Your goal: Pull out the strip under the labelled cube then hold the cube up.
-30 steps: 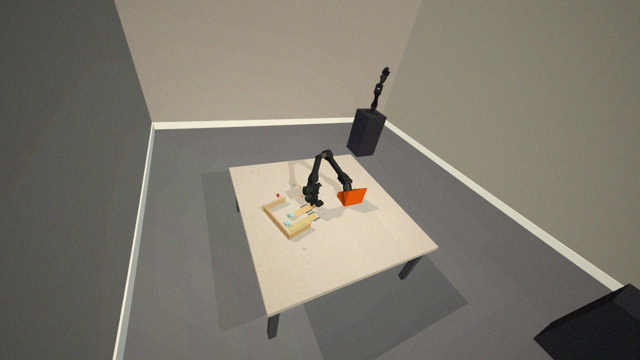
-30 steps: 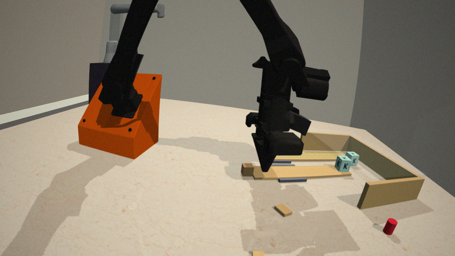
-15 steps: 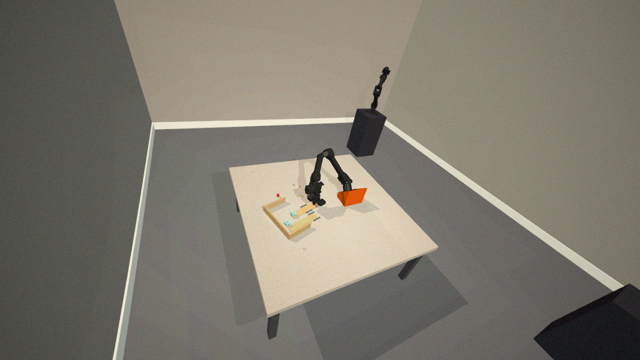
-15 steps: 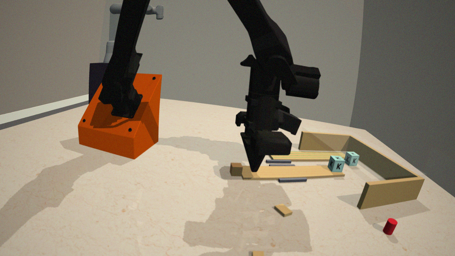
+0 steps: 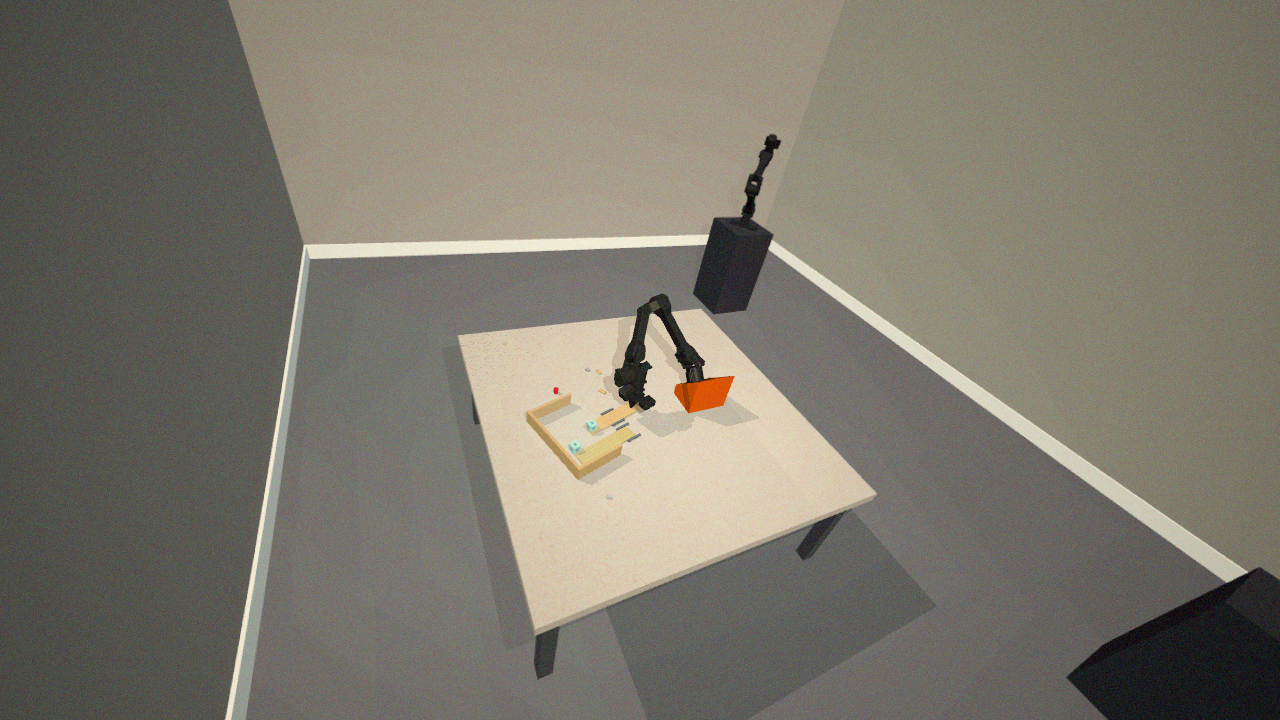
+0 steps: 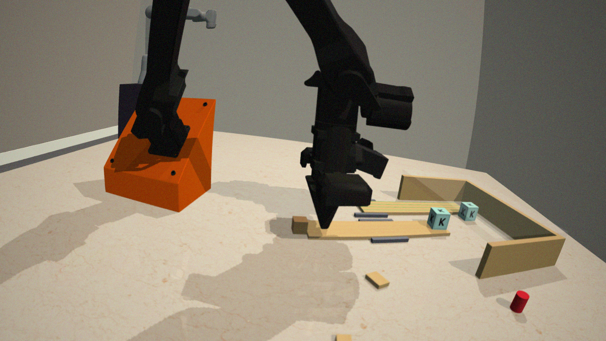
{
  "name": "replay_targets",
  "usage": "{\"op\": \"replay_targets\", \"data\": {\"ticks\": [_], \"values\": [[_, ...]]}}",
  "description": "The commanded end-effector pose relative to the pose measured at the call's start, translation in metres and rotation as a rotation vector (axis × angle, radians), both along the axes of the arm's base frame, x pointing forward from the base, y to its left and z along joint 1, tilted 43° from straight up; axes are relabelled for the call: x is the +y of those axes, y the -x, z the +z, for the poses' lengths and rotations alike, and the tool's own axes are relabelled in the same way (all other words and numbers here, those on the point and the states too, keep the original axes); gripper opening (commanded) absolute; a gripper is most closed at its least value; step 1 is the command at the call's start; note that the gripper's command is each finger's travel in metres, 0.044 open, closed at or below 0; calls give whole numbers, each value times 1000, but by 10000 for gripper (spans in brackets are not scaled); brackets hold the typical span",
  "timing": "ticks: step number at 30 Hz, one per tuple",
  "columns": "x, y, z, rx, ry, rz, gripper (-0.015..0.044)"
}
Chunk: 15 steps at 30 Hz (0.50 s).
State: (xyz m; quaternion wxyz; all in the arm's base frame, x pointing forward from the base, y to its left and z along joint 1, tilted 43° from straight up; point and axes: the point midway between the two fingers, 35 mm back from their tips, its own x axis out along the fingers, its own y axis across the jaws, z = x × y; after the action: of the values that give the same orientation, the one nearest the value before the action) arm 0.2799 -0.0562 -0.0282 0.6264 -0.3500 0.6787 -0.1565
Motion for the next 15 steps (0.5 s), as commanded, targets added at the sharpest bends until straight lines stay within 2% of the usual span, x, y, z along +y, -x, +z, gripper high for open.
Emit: {"op": "replay_targets", "data": {"ticks": [1, 15], "values": [[-6, 12, -1, 23, 8, -7, 0], [-10, 32, 2, 24, 9, -7, 0]]}}
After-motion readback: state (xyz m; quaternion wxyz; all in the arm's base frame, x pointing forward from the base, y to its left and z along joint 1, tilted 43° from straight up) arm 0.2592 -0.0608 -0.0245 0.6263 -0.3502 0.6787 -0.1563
